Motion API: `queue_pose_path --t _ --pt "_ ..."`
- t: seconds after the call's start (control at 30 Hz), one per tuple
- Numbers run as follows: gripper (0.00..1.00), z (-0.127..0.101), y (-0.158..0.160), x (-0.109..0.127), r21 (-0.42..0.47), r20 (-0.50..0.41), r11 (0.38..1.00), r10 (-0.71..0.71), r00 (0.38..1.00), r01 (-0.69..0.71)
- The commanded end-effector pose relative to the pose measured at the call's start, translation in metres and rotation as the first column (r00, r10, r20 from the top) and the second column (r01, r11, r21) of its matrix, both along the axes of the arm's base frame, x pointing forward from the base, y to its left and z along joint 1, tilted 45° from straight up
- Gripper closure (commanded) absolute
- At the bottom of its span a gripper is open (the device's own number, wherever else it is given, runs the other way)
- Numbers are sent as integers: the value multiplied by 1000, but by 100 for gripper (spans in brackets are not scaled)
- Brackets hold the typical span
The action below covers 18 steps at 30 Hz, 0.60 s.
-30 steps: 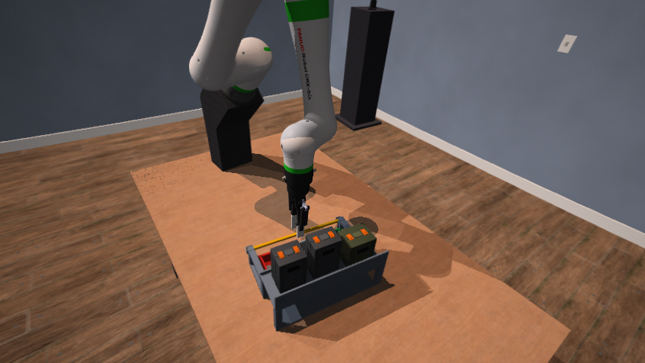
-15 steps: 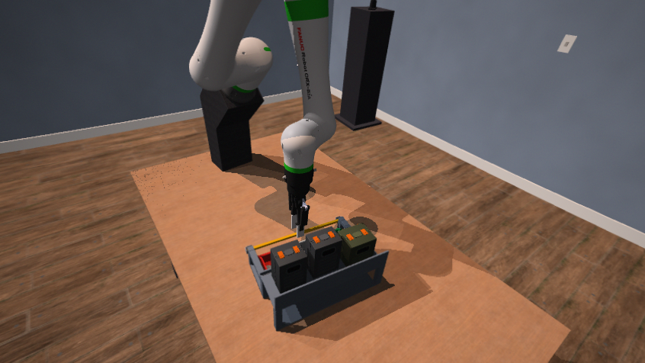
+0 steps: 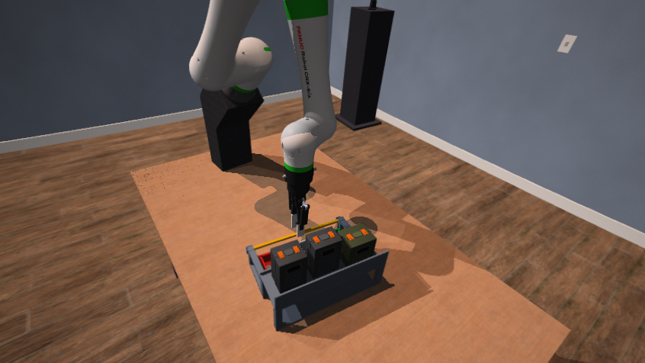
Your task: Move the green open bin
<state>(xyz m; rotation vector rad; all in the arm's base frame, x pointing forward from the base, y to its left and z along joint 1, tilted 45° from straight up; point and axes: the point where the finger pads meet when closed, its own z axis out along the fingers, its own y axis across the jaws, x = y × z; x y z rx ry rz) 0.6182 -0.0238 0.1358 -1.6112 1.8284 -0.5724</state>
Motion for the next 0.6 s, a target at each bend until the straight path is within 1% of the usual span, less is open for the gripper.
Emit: queue_pose_path --t 0.0,0.57 --pt "72 1 0 -1 0 0 1000 0 1000 0" --pt "72 2 0 -2 0 0 1000 0 1000 0"
